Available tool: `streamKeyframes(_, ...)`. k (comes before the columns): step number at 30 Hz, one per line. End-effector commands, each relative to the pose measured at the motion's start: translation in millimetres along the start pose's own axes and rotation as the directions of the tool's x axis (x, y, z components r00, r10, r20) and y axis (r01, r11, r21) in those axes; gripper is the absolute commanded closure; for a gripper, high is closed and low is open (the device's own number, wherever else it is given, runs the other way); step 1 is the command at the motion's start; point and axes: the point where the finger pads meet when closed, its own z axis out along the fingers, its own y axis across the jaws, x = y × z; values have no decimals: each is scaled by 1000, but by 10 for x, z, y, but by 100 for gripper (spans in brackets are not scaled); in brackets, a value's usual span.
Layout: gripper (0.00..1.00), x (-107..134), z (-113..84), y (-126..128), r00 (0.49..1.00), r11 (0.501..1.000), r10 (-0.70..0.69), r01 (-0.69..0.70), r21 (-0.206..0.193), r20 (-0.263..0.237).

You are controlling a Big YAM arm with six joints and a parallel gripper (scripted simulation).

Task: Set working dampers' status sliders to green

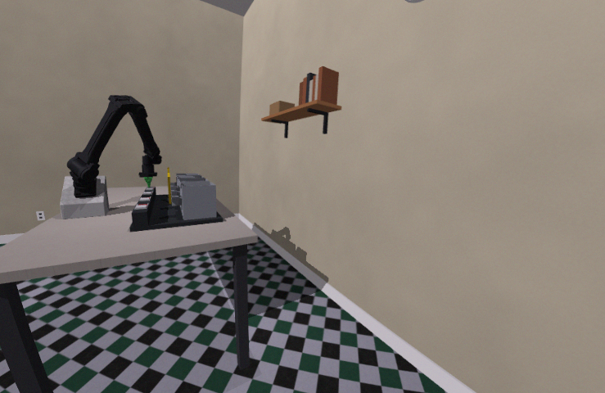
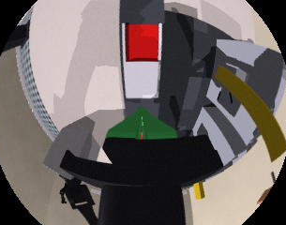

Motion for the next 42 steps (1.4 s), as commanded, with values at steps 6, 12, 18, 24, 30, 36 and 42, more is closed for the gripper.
streamKeyframes(6,100,-31,-10,-64,1000,1000,5,-5,9,11)
streamKeyframes(12,100,-37,-11,-75,1000,1000,6,-6,9,12)
streamKeyframes(18,100,-37,-11,-75,1000,1000,6,-6,9,12)
streamKeyframes(24,100,-37,-11,-75,1000,1000,6,-6,9,12)
streamKeyframes(30,100,-37,-11,-75,1000,1000,6,-6,9,12)
streamKeyframes(36,100,-37,-11,-75,1000,1000,6,-6,9,12)
streamKeyframes(42,100,-37,-11,-75,1000,1000,6,-6,9,12)
